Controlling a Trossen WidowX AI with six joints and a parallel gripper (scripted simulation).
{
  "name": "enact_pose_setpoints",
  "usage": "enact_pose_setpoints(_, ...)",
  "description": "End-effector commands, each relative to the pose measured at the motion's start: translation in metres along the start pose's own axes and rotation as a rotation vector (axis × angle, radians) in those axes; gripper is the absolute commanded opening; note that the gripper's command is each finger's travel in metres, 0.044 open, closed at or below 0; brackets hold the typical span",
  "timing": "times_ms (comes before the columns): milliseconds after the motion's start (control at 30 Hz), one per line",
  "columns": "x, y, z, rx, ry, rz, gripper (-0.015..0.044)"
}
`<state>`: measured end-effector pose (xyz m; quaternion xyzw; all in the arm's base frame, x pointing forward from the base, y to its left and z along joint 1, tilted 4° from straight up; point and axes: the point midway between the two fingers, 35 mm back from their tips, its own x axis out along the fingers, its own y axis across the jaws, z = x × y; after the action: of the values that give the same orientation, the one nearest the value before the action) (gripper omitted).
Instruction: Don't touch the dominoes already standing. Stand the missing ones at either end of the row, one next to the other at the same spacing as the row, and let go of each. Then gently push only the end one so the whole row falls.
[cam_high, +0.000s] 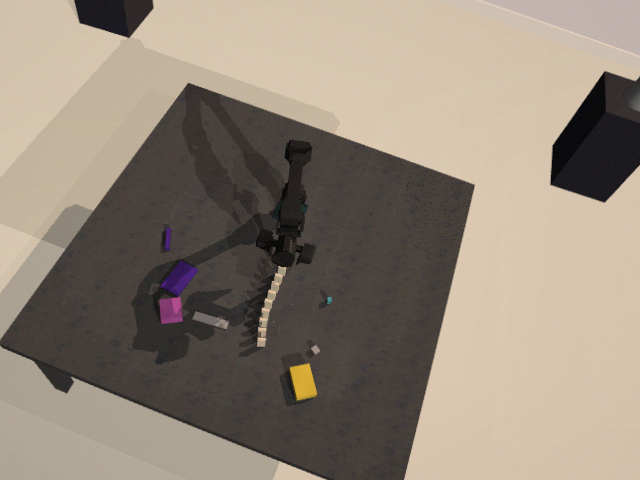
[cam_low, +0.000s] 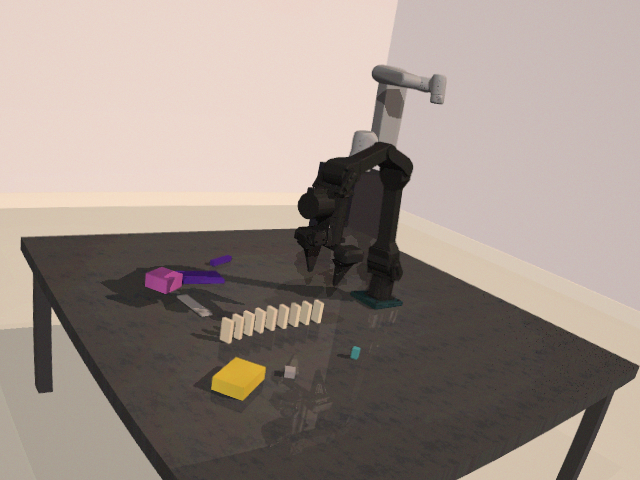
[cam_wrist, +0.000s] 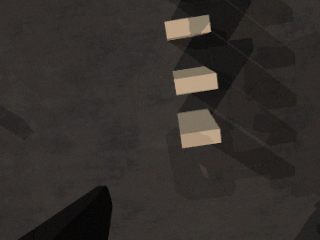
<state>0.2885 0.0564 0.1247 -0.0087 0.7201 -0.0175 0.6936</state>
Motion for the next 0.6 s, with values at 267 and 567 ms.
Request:
enact_pose_setpoints(267,-0.046,-0.001,-0.008,0.072,-0.012,0.004,0.0387)
enact_pose_setpoints(567,-0.012,0.0,-0.028,0.937,-0.009,0.006,0.0151)
